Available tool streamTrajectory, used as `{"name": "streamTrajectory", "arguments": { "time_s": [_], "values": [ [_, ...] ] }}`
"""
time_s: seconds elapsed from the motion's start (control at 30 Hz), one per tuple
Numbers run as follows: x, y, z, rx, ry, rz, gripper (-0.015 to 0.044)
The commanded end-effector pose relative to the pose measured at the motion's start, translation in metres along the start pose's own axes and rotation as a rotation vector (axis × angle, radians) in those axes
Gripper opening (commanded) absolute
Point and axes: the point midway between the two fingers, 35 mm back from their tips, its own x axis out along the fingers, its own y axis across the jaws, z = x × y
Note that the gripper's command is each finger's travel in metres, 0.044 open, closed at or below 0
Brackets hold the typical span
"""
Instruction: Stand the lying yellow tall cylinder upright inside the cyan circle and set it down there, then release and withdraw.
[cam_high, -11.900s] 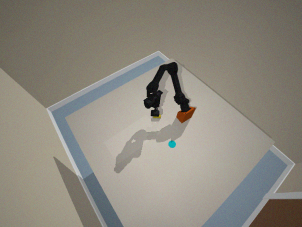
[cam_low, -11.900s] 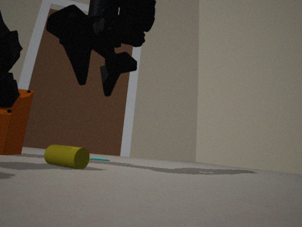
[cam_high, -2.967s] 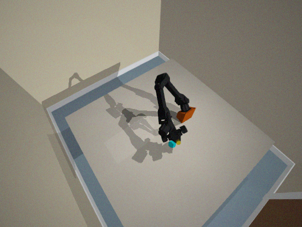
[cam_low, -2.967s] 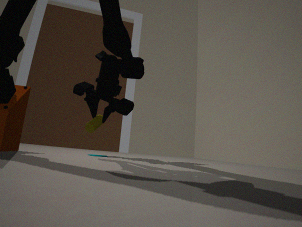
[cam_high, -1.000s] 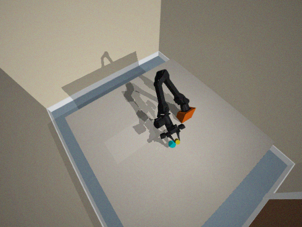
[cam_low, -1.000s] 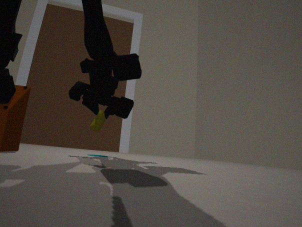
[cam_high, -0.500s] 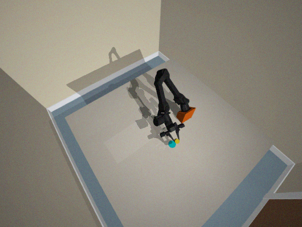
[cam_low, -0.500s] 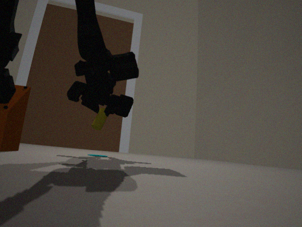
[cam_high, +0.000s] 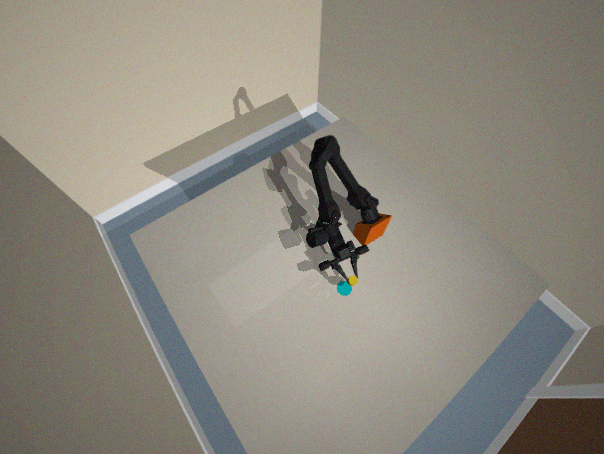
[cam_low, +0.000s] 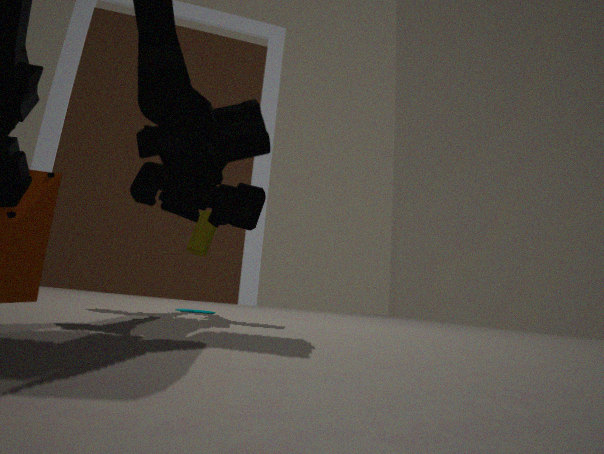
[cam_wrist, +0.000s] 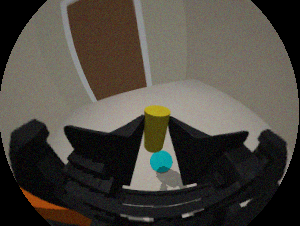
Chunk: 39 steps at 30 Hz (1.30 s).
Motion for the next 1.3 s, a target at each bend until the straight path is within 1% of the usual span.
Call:
{"name": "streamTrajectory", "arguments": {
  "time_s": [0.0,0.97,1.27],
  "values": [
    [-0.003,0.0,0.002,-0.022,-0.032,-0.012,0.0105],
    [-0.024,0.003,0.007,-0.138,-0.21,-0.112,0.0105],
    [-0.026,0.003,0.007,-0.145,-0.219,-0.118,0.0105]
  ]
}}
